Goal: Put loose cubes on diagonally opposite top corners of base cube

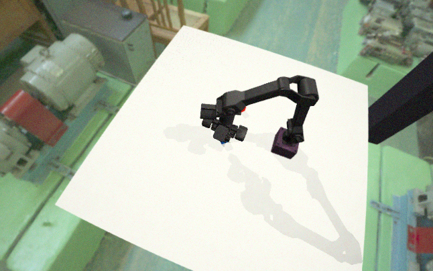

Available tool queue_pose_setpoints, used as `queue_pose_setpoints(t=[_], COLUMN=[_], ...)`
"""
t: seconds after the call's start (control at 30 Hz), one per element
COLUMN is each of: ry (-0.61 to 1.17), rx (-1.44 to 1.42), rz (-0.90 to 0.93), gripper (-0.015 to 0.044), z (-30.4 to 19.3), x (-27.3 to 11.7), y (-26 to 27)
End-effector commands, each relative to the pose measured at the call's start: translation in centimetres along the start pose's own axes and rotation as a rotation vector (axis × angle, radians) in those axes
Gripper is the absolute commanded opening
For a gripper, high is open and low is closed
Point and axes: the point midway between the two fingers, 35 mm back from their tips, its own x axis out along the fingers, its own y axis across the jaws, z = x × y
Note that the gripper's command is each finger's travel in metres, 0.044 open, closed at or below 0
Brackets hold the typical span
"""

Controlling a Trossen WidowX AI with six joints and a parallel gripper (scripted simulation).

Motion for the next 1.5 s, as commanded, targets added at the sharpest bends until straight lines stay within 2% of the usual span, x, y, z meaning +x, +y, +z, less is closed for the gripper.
queue_pose_setpoints(t=[0.0, 0.47, 1.47], ry=[0.000, -0.001, -0.001], rx=[-0.007, -0.007, -0.006], rz=[0.006, 0.006, 0.007], gripper=[0.0105, 0.0105, 0.0105], z=[0.0, 0.0, 0.0], x=[0.2, 2.8, 3.0], y=[0.2, 0.4, 0.4])
